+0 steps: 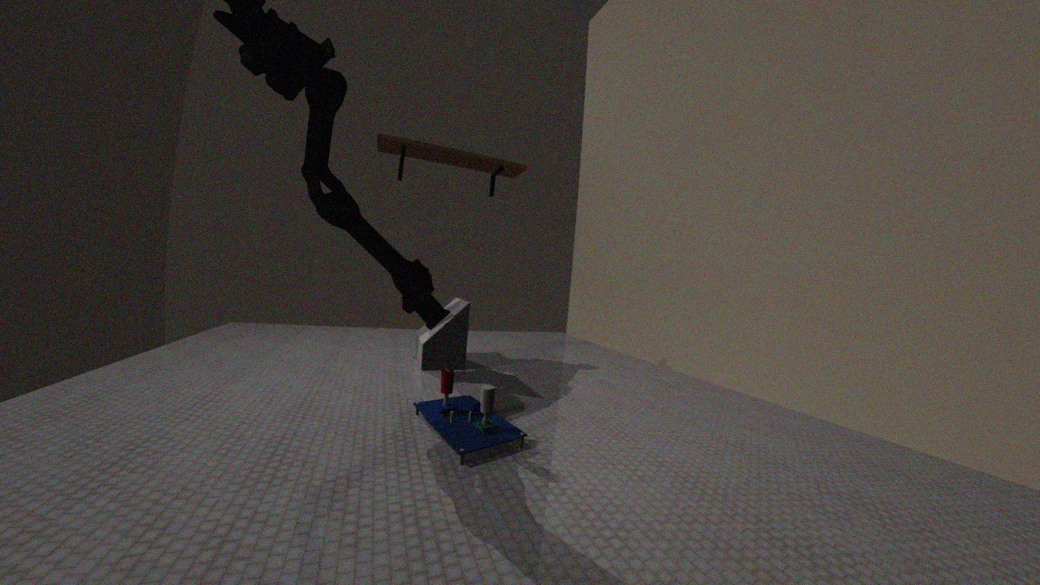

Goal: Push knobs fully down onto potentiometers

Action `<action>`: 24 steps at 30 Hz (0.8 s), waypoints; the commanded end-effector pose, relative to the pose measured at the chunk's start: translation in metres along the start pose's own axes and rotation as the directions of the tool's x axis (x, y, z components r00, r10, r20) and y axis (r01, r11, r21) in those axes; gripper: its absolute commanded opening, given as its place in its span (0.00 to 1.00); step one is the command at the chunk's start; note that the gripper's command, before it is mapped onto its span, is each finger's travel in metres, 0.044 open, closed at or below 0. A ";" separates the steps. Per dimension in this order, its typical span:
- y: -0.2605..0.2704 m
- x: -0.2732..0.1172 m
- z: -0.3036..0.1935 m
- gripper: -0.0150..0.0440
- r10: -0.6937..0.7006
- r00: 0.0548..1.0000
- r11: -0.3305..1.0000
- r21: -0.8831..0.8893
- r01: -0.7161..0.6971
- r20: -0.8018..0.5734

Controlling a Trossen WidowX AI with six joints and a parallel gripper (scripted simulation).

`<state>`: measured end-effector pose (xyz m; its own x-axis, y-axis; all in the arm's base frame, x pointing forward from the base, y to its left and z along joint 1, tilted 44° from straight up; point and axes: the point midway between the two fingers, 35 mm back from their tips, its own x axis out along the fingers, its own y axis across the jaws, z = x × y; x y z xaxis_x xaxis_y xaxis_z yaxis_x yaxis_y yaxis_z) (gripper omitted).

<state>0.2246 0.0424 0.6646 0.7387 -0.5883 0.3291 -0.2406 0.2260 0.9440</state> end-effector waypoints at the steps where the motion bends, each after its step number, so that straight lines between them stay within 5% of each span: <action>1: 0.000 0.000 -0.001 0.89 0.001 1.000 1.000 -0.004 -0.001 -0.001; 15: -0.018 0.013 -0.061 0.26 0.072 0.996 0.925 -0.370 -0.083 -0.044; 24: -0.056 0.021 -0.117 0.25 0.037 0.991 0.778 -0.618 -0.109 -0.128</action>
<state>0.3060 0.0947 0.6315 0.7798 -0.5024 0.3737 0.0586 0.6528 0.7553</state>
